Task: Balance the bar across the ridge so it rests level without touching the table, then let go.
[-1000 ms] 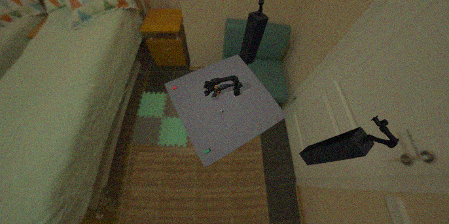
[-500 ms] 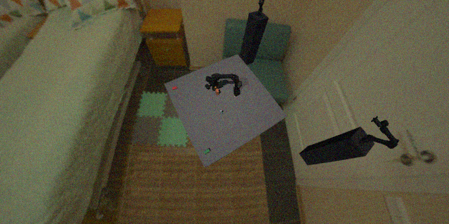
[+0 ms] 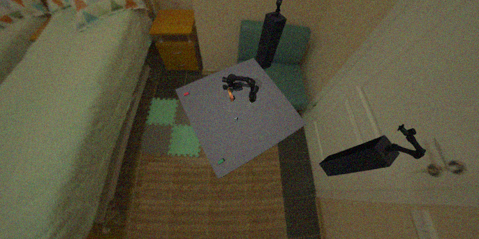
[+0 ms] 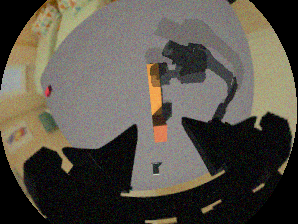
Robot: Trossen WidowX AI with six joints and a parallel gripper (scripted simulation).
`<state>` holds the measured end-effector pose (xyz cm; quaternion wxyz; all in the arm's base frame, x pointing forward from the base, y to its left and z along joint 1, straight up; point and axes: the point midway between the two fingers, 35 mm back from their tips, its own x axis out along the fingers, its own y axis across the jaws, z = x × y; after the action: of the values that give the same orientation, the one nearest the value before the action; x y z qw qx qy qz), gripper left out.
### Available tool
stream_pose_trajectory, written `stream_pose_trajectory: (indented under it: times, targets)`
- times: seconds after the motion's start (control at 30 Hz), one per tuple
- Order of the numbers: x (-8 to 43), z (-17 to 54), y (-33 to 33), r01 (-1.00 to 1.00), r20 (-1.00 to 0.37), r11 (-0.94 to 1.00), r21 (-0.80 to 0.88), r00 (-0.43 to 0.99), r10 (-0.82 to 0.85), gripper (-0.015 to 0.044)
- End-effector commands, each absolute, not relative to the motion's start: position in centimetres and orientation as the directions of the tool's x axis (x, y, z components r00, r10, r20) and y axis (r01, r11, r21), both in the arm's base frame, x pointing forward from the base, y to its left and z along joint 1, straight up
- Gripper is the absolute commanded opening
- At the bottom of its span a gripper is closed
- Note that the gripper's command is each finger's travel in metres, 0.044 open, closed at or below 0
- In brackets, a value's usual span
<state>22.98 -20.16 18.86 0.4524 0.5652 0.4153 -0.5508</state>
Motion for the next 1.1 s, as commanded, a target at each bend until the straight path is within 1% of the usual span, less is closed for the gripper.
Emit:
stream_pose_trajectory:
  times: [0.0,0.2,0.67,1.07]
  targets:
    - [22.2,18.8,-20.1,0.962,-1.000,-0.271,0.028,0.023,-0.021,0.0315]
    - [22.4,17.2,-20.4,0.962,-1.000,-0.271,0.028,0.023,-0.021,0.0315]
    - [22.5,7.9,-20.4,0.962,-1.000,-0.271,0.028,0.023,-0.021,0.0315]
    - [22.4,7.1,-20.4,0.962,-1.000,-0.271,0.028,0.023,-0.021,0.0315]
